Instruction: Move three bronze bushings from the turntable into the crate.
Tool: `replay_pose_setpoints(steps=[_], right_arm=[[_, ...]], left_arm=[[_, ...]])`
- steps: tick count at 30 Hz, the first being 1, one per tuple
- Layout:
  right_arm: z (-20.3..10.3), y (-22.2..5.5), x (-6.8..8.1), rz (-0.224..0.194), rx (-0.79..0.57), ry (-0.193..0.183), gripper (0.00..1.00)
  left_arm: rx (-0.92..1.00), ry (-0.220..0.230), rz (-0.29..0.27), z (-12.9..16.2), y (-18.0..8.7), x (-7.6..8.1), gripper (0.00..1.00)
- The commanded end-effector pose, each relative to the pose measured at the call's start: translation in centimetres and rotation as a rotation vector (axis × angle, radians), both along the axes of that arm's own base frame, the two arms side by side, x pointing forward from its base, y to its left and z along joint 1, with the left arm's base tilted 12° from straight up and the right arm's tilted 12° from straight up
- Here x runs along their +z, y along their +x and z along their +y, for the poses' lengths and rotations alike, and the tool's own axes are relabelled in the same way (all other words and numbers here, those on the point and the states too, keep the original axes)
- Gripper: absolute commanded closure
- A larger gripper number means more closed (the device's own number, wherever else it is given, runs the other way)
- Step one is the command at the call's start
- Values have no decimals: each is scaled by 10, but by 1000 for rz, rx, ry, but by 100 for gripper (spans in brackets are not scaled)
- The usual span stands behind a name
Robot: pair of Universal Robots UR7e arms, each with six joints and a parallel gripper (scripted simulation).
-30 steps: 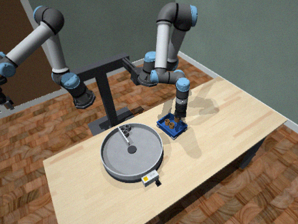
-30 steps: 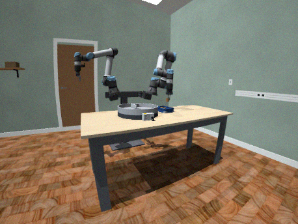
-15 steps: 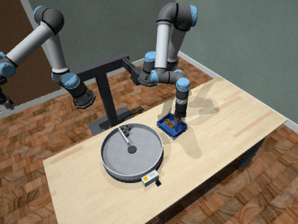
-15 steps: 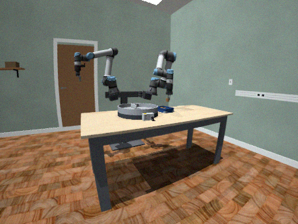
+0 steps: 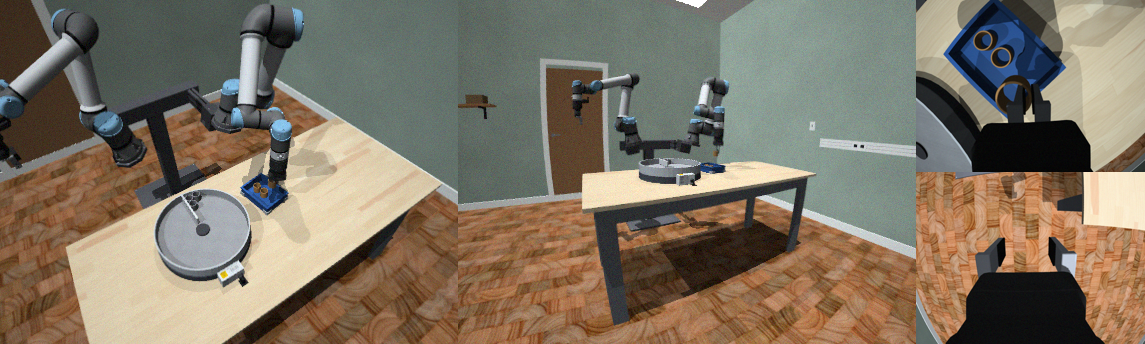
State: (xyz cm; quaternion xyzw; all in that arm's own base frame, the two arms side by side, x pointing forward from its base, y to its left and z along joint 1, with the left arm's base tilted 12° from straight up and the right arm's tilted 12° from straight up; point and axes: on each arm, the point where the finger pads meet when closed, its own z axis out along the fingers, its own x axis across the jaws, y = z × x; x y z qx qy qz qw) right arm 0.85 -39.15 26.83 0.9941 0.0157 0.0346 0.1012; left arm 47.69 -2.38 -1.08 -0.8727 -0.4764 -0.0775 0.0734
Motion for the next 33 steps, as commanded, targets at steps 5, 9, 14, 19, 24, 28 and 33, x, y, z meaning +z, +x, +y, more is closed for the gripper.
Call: replay_pose_setpoints(steps=[5,9,14,19,24,28,33], right_arm=[[1,-1,0,0,-1,0,0],[1,-1,0,0,-1,0,0],[1,-1,0,0,-1,0,0],[1,-1,0,0,-1,0,0],[1,-1,0,0,-1,0,0],[1,-1,0,0,-1,0,0],[1,-1,0,0,-1,0,0]], left_arm=[[2,2,3,8,1,-30,100],[2,2,3,13,2,-52,100],[2,2,2,17,4,-67,100],[2,-1,-2,16,7,-68,100],[1,-1,-2,15,7,-68,100],[0,-1,-2,15,7,-68,100],[1,-1,-3,15,7,-67,100]])
